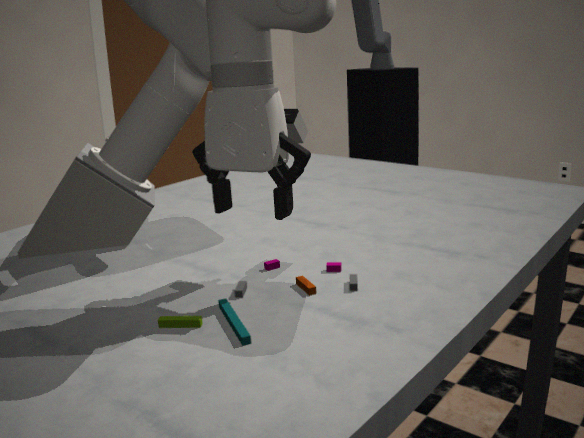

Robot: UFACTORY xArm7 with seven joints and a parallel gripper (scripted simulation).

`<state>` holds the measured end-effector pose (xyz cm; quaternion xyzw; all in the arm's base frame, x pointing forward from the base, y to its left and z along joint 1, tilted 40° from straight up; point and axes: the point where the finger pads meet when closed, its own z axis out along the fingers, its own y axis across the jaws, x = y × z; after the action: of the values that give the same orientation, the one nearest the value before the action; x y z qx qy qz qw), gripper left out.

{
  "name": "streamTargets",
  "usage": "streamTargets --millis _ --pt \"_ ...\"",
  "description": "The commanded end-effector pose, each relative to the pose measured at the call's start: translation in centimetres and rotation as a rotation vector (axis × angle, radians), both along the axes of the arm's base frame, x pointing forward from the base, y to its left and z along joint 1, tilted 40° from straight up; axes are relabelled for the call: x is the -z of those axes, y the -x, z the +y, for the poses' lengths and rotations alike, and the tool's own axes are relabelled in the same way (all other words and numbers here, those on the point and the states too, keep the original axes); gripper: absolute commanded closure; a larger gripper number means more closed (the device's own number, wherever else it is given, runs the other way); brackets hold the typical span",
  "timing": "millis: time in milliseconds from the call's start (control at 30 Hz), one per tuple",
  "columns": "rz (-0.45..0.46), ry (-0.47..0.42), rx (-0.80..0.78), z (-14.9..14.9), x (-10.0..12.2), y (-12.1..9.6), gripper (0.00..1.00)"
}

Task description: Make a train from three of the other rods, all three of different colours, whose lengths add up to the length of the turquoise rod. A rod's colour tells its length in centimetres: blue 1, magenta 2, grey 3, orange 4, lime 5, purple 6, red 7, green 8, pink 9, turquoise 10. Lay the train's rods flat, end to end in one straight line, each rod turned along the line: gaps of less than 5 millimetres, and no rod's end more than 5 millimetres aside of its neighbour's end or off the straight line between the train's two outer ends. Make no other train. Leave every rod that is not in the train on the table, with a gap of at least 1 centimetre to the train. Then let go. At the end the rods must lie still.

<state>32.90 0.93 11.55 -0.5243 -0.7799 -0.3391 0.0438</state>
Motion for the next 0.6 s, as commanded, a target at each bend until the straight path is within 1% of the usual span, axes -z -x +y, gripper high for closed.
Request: streamTargets --millis 0,200,367,400,567 --pt "-0.091 0.035 -0.136 -0.9 1.0 -0.9 0.0" --pt "-0.203 0.098 -0.295 -1.9 2.8 -1.8 0.0" --pt "-0.211 0.102 -0.306 -1.9 3.0 -1.9 0.0" --pt "-0.211 0.102 -0.306 -1.9 3.0 -1.9 0.76" --pt "-0.211 0.102 -0.306 -1.9 3.0 -1.9 0.76"
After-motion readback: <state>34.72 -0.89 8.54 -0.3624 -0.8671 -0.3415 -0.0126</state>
